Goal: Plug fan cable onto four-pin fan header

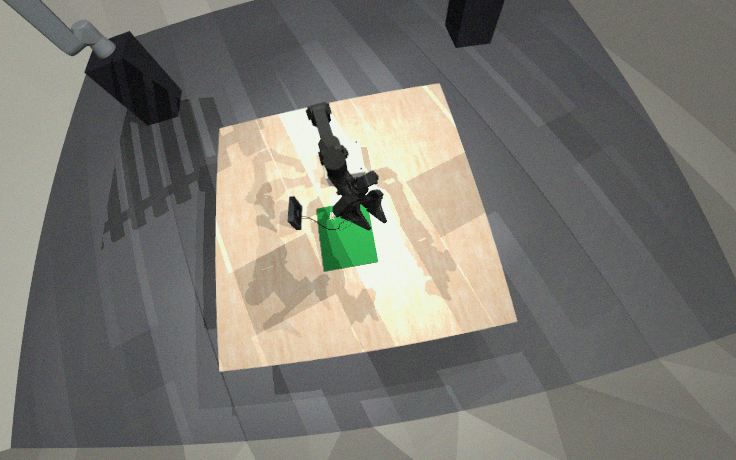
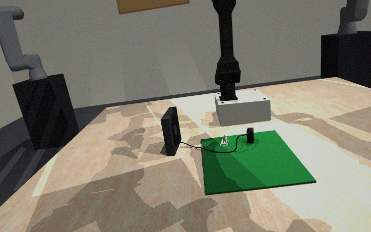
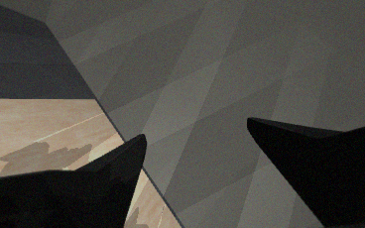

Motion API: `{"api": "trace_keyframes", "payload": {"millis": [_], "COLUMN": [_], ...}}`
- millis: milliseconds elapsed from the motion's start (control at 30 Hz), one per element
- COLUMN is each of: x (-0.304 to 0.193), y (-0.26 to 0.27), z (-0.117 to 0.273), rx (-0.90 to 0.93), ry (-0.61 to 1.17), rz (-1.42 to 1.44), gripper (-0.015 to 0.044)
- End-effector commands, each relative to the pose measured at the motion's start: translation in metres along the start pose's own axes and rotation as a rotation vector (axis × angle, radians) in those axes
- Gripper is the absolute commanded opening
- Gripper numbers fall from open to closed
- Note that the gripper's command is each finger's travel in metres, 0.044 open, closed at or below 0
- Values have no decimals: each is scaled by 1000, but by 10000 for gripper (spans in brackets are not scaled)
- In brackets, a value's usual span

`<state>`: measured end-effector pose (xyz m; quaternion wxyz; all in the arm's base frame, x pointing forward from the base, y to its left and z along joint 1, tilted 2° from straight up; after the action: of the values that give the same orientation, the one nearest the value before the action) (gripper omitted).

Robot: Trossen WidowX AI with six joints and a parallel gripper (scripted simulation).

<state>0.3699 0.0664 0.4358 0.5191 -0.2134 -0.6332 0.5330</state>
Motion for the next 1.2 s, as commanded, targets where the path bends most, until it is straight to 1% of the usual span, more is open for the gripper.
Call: {"api": "trace_keyframes", "payload": {"millis": [0, 200, 367, 533, 700, 800, 1033, 1167], "x": [-26, -49, -65, -75, -80, -81, -81, -92], "y": [45, 97, 139, 177, 210, 216, 216, 237], "z": [5, 20, 41, 69, 103, 110, 110, 103], "rx": [242, 567, 867, 1164, 1433, 1477, 1477, 1477], "ry": [131, 159, 78, -111, -423, -497, -497, -497], "rz": [275, 571, 807, 1013, 1174, 1197, 1197, 1197], "gripper": [440, 440, 440, 440, 440, 440, 440, 440]}}
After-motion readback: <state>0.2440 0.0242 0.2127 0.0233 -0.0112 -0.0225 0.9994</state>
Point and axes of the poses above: the point midway between the two fingers, 35 mm back from their tips, its own z axis back along the fingers, its own y axis across the jaws, x = y × z, the point moved 10 cm from there along z, back along the fingers, and after that the axes turned 15 degrees about z, right-handed, at the moved point
